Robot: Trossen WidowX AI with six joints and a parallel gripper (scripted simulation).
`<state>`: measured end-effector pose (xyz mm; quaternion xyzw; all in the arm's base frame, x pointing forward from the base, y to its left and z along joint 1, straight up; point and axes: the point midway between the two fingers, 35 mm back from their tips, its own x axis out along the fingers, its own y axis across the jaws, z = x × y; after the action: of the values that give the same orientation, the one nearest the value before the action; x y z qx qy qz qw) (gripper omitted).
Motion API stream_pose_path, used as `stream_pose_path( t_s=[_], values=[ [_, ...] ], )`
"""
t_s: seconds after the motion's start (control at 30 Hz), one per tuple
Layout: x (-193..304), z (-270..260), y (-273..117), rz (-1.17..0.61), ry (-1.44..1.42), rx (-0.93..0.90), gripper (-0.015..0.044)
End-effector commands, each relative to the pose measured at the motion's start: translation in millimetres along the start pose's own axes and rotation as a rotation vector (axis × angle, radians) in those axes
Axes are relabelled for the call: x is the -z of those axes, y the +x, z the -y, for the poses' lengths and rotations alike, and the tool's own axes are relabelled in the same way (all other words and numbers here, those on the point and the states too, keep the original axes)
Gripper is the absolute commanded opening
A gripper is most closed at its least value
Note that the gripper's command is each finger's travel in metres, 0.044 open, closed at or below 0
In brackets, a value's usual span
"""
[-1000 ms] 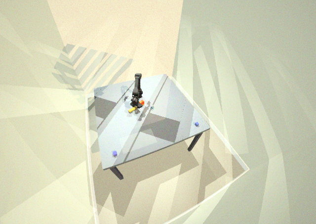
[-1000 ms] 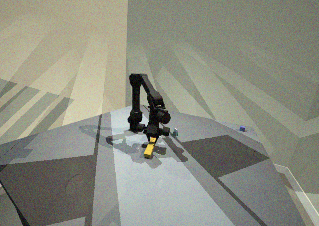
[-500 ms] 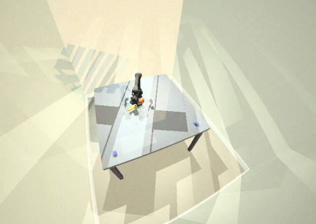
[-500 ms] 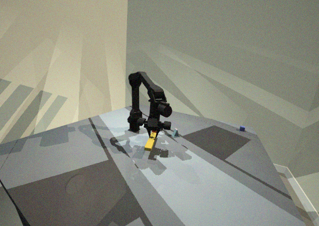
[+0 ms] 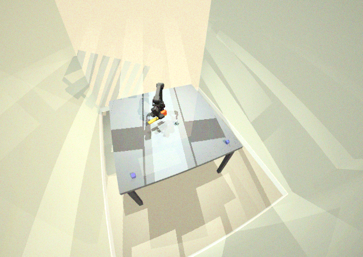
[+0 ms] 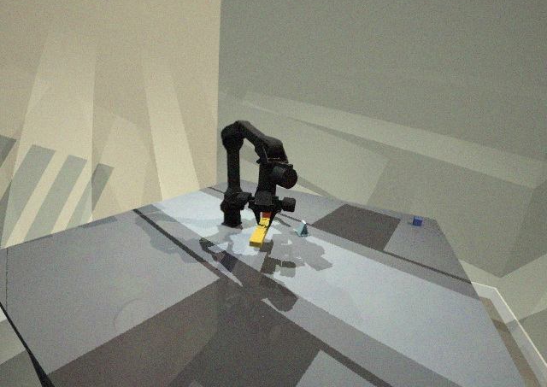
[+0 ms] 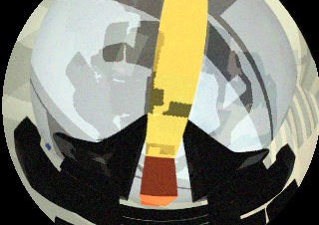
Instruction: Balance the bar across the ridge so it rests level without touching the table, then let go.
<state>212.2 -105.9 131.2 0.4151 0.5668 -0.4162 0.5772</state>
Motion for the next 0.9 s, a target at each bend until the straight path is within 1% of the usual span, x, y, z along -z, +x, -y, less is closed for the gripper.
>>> stream_pose_path(
  t_s=[0.0,0.17,0.87],
  values=[
    [1.1,0.3,-14.9,0.005,0.006,-0.011,0.0000],
    [3.3,-3.8,-17.0,0.004,0.037,-0.011,0.0000],
    [43.7,-62.5,-20.1,-0.004,0.491,-0.016,0.0000]
  ],
)
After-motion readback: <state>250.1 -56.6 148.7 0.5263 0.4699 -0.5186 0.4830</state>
